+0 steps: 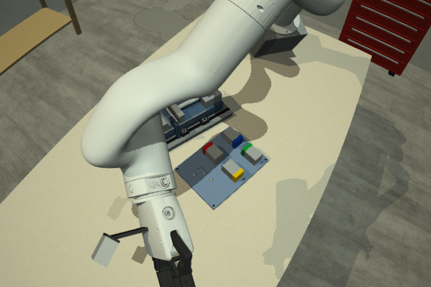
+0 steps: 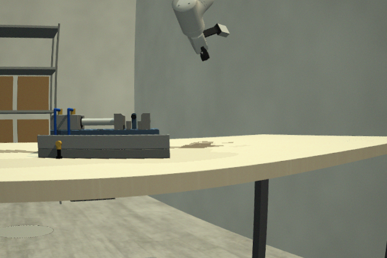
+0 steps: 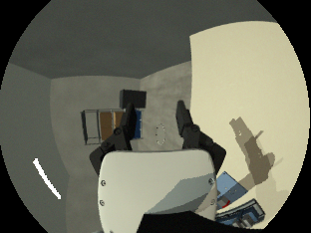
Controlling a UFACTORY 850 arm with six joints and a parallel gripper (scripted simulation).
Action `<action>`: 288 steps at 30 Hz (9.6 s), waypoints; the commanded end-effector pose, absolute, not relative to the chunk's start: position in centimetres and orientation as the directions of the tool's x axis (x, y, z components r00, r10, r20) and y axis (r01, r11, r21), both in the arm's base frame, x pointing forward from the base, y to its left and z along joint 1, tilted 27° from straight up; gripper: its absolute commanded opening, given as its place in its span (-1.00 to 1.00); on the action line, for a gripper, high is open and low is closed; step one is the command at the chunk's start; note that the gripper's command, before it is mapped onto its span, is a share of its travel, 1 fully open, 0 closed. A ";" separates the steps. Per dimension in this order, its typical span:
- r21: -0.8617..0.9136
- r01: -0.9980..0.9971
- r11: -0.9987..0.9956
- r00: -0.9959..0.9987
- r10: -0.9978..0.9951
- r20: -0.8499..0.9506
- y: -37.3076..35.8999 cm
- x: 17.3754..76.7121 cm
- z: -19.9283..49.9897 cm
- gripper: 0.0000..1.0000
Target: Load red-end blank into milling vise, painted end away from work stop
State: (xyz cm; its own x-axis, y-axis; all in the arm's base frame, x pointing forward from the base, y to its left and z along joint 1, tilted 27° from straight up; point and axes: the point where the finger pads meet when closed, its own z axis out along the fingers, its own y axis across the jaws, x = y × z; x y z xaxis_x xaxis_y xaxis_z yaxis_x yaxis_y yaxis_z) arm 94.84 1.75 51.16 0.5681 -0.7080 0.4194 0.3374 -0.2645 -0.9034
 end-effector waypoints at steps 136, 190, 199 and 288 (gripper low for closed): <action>-0.923 -0.376 -0.081 0.419 -0.903 -0.091 0.6 83.6 45.9 1.00; -0.504 -0.829 0.242 -0.030 -0.920 -0.392 -0.5 72.7 40.7 1.00; -0.448 -0.852 0.272 -0.079 -0.912 -0.403 -0.6 71.7 40.2 1.00; -0.182 -0.899 0.397 -0.296 -0.860 -0.416 -2.5 51.8 30.6 1.00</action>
